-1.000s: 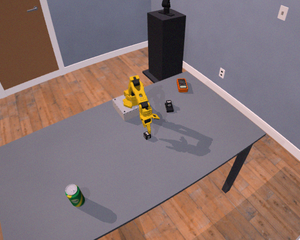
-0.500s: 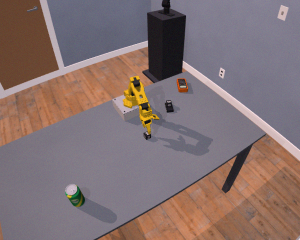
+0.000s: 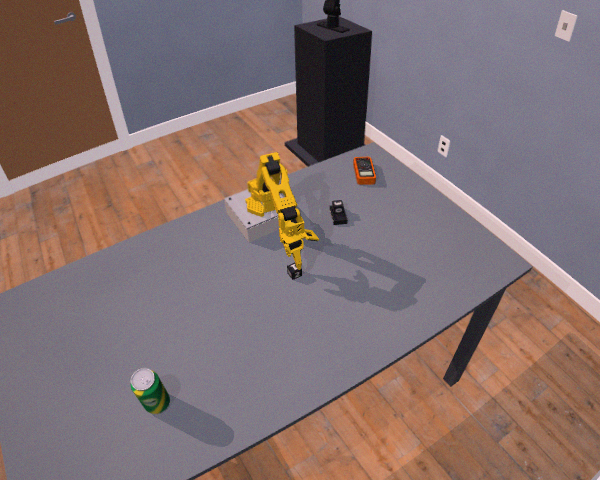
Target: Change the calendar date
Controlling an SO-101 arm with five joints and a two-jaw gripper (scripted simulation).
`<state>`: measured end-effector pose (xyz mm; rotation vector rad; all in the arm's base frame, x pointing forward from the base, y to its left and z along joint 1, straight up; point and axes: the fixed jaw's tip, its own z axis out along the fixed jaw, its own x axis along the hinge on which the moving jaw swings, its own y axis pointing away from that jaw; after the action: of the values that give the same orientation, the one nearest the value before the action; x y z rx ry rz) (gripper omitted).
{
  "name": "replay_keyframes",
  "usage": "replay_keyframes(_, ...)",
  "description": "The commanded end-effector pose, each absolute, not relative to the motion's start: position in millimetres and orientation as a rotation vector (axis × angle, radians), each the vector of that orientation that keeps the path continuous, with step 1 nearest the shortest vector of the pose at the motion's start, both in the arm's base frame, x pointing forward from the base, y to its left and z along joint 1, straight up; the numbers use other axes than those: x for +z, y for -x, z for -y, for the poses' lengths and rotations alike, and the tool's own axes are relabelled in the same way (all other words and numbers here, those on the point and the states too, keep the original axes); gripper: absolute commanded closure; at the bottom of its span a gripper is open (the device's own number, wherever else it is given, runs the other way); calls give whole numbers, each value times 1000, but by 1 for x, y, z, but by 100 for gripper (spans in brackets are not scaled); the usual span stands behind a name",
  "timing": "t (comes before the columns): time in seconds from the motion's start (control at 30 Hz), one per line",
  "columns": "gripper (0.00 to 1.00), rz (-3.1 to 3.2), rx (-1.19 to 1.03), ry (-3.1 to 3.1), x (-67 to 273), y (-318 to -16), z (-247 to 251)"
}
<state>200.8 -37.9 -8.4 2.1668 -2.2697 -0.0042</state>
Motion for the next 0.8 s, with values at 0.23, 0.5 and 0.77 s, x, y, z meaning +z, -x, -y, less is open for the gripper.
replay_keyframes(0.23,65,2267,-15,-2164,-22,-200,40)
replay_keyframes(0.5,65,2267,-15,-2164,-35,-200,40)
replay_keyframes(0.77,65,2267,-15,-2164,-43,-199,39)
